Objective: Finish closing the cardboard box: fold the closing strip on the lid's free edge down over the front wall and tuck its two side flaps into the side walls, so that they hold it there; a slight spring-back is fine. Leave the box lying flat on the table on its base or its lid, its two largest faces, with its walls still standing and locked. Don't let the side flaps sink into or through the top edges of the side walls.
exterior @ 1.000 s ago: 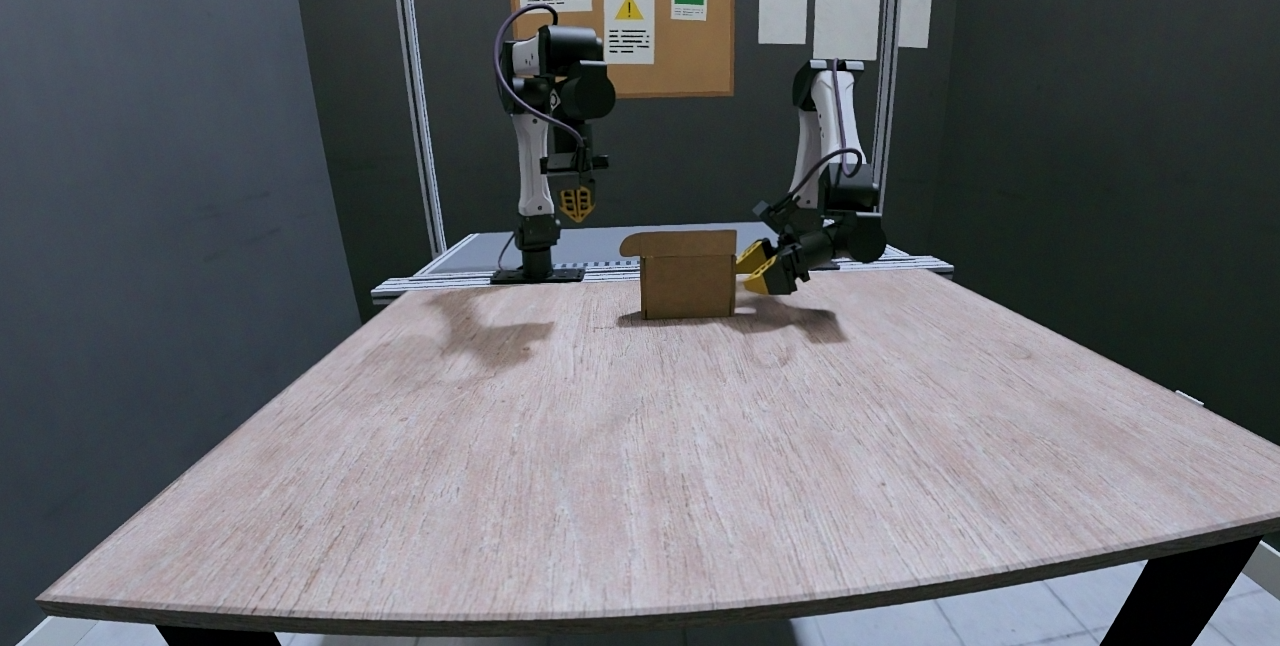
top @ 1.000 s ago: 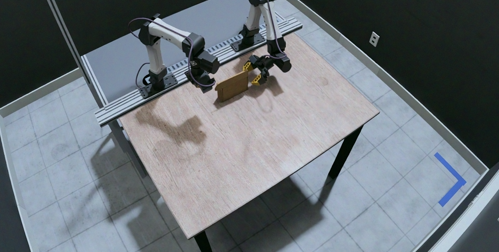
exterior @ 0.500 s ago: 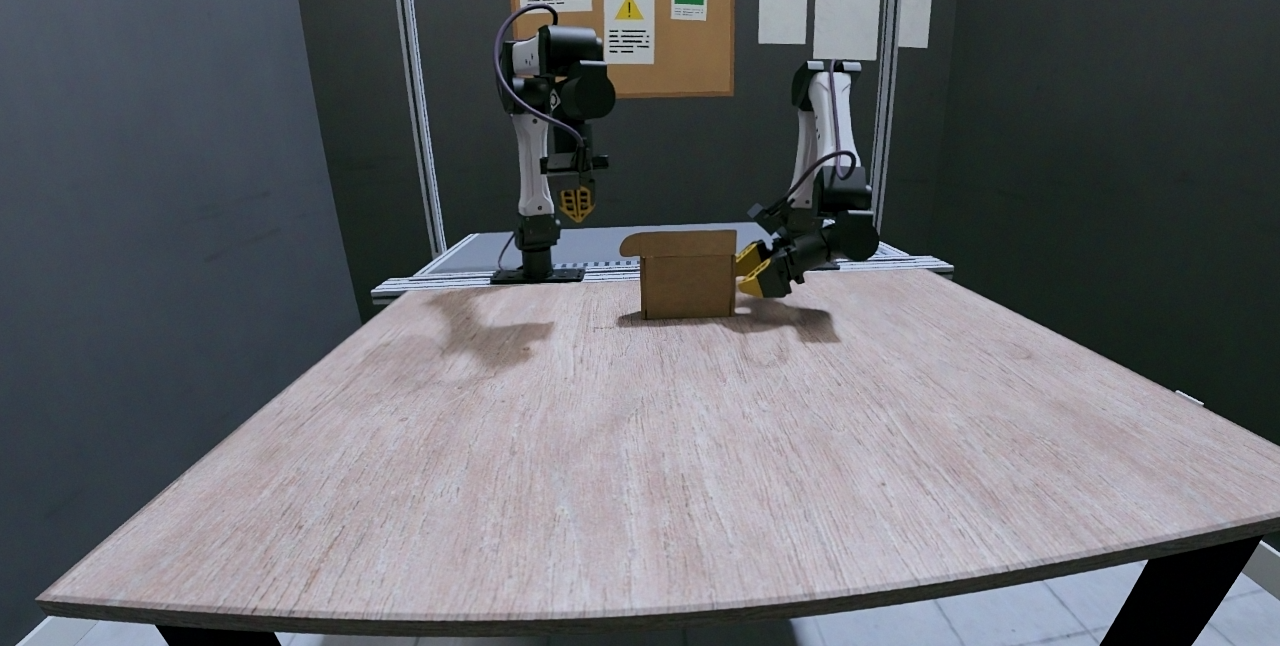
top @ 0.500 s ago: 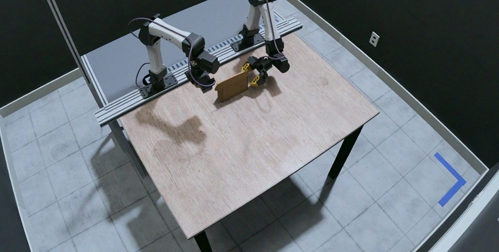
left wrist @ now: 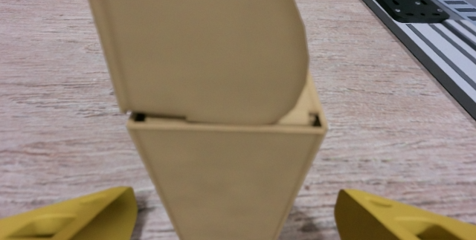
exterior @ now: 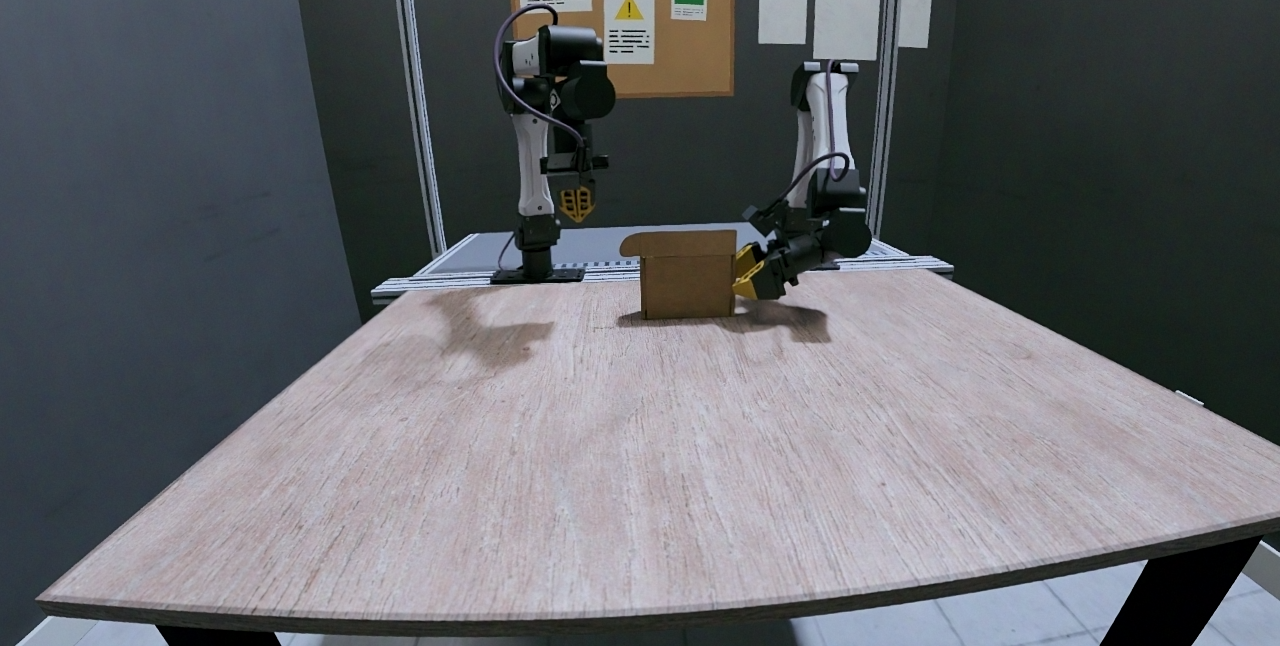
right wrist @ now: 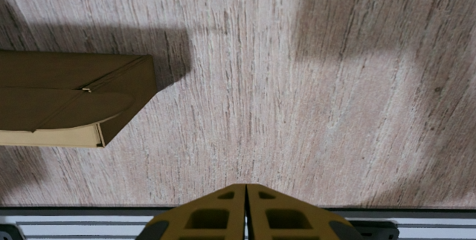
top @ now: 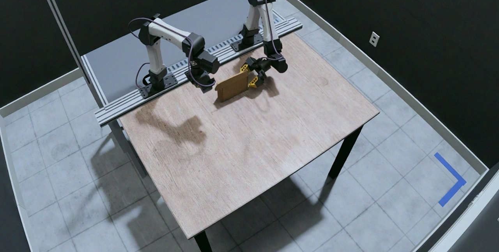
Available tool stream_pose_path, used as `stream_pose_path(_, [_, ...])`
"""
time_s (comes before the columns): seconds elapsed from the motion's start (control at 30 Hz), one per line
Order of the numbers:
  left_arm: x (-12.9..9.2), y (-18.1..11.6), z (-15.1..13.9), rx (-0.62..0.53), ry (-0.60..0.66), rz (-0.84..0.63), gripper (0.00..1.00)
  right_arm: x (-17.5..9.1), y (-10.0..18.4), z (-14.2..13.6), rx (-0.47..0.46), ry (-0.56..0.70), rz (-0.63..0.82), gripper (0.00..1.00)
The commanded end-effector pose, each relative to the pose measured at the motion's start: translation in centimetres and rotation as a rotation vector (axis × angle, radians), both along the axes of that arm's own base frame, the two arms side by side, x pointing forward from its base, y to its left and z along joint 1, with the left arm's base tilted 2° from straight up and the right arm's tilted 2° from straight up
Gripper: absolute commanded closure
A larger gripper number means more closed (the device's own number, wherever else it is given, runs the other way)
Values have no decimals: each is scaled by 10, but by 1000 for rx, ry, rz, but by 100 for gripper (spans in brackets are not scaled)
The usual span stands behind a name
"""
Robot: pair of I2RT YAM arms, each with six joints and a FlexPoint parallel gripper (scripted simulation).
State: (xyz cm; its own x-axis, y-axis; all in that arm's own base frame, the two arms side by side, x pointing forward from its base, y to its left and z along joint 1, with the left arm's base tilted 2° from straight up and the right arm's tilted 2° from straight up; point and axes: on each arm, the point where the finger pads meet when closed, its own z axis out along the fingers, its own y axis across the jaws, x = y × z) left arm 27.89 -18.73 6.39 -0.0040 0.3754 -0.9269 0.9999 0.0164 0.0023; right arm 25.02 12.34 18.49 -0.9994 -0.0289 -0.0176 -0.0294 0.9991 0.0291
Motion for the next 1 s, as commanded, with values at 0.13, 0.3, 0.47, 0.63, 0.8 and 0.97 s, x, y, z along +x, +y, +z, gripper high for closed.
stream_pose_path(0.13, [0,-7,0,-1,-15,-2,20,0,-1,3,-1,-6,-4,100])
stream_pose_path(0.3, [-1,-10,-7,2,5,-1,20,0,-1,3,-1,-6,-4,100])
stream_pose_path(0.47, [-1,-13,-9,2,7,-2,20,0,-1,3,-1,-6,-4,100])
stream_pose_path(0.63, [-1,-14,-7,-2,2,-4,21,0,-1,3,-1,-6,-4,100])
stream_pose_path(0.8, [4,-13,1,-8,-23,1,25,0,-1,3,-1,-6,-4,100])
stream_pose_path(0.97, [4,-13,1,-8,-23,1,28,0,-1,3,-1,-6,-4,100])
